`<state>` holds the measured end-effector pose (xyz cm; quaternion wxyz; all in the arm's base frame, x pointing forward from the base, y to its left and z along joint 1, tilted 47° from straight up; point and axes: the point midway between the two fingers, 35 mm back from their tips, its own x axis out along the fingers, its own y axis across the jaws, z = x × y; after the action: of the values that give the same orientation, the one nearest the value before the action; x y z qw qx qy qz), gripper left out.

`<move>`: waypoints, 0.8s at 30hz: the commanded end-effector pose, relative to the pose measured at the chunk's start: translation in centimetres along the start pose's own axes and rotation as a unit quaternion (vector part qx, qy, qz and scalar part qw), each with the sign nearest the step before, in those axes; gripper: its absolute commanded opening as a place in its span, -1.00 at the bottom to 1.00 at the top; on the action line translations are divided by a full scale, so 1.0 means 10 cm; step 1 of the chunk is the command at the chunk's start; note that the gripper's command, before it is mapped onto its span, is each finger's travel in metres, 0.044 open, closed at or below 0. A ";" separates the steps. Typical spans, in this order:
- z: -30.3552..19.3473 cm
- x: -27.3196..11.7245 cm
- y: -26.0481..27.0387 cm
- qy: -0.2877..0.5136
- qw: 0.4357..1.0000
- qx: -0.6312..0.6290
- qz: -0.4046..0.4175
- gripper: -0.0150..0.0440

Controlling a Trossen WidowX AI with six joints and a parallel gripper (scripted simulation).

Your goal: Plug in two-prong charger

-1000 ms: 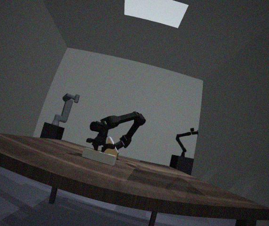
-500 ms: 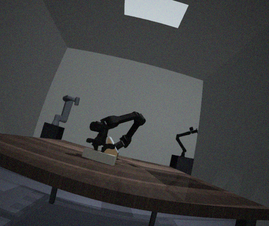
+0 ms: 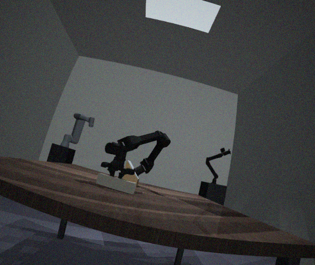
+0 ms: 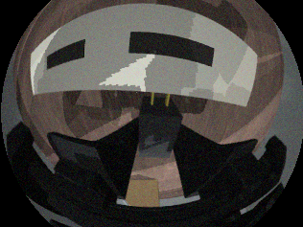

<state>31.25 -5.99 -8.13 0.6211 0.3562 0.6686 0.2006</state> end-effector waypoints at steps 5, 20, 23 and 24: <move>0.01 -0.01 0.01 -0.003 1.000 0.000 0.001 -0.49; 0.02 -0.01 0.00 -0.003 1.000 0.000 0.001 -0.49; 0.03 -0.01 0.00 -0.003 1.000 0.000 0.001 -0.49; 0.03 -0.01 0.00 -0.003 1.000 0.000 0.001 -0.49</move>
<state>31.31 -6.00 -8.15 0.6213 0.3561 0.6685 0.2006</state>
